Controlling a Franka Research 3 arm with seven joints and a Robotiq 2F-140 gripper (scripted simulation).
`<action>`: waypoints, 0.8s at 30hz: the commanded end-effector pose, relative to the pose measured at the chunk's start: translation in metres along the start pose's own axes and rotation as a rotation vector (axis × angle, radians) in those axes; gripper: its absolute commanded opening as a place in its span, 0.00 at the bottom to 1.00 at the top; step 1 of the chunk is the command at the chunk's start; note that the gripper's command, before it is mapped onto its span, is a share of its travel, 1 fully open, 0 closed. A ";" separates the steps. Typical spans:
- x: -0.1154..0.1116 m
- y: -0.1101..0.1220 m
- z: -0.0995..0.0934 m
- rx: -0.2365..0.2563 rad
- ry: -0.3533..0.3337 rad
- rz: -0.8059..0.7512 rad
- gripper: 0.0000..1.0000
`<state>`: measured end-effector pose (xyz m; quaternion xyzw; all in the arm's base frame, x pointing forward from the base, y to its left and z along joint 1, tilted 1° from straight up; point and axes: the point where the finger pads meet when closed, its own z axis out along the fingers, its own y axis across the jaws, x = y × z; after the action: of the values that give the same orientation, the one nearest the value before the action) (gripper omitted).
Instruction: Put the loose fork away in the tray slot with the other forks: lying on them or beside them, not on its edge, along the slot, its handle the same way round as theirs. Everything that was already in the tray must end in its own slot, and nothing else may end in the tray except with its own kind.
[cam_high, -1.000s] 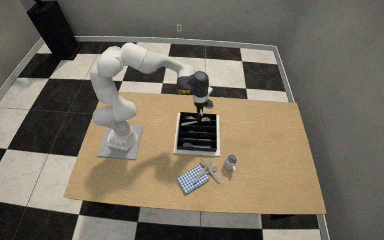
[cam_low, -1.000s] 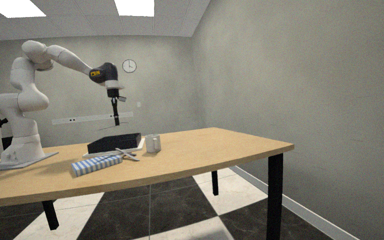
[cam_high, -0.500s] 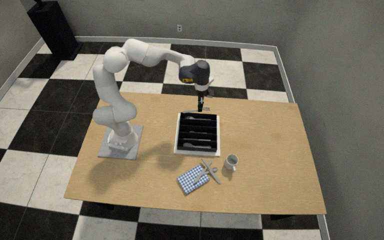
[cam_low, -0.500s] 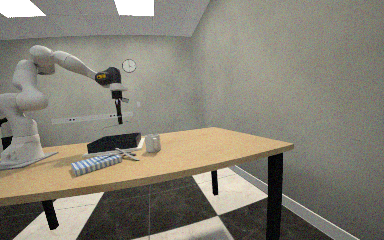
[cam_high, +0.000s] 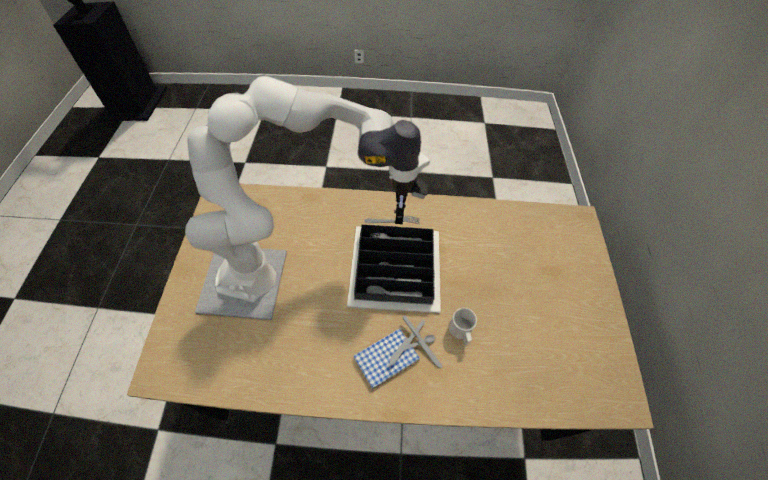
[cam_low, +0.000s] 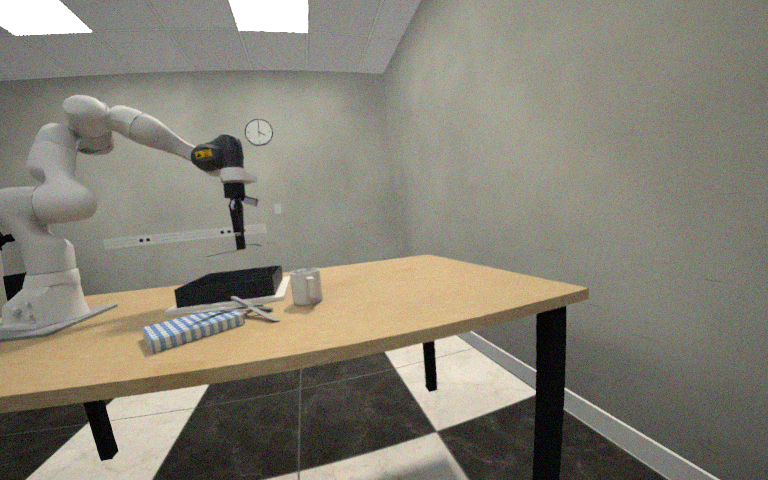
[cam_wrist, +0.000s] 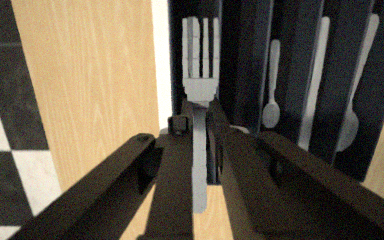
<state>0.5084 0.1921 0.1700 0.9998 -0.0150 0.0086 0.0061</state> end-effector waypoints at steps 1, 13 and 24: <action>-0.002 -0.002 0.000 0.002 -0.009 0.167 0.12; -0.002 -0.002 0.000 0.001 -0.009 0.376 0.12; -0.002 -0.002 0.000 0.000 -0.009 0.590 0.12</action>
<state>0.5092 0.1916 0.1701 0.9723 -0.2334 0.0120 0.0046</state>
